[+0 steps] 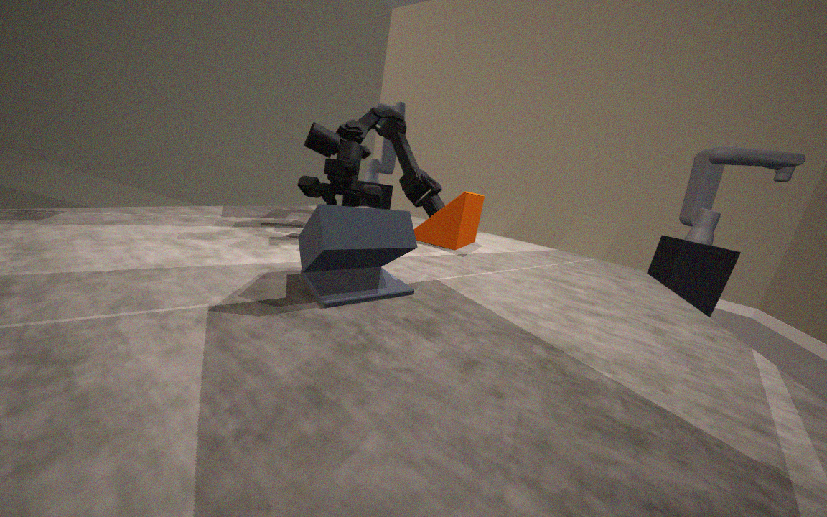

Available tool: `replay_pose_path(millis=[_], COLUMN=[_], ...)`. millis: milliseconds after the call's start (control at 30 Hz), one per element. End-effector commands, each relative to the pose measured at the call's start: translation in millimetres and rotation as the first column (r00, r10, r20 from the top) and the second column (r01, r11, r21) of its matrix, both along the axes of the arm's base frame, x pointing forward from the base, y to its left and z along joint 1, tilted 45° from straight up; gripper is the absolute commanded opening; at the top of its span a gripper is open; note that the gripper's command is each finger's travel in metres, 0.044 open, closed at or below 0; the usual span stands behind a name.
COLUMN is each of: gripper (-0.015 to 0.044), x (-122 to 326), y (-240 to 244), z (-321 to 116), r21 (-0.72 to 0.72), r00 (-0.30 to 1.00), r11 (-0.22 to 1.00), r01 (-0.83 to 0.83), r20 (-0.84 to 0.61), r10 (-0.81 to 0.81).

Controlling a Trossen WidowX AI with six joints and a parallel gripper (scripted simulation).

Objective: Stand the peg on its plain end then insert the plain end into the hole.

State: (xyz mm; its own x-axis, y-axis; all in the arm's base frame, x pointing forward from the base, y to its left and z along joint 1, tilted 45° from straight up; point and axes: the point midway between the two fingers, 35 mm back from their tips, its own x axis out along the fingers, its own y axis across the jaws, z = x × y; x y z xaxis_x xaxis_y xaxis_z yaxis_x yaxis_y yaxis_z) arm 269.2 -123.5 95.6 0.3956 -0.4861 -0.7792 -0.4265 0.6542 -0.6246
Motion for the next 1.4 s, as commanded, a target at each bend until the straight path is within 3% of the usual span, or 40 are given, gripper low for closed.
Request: replay_pose_path(millis=[0,1367], gripper=[0.005,0.005], x=[-2.5,-25.4], y=[0.9,0.7], z=[1.6,17.5], r21=[0.014,0.127], r00=[0.999,0.937], r11=[1.0,0.956], r01=[-0.027,-0.265], r20=[0.023,0.266], r10=[0.026,0.224])
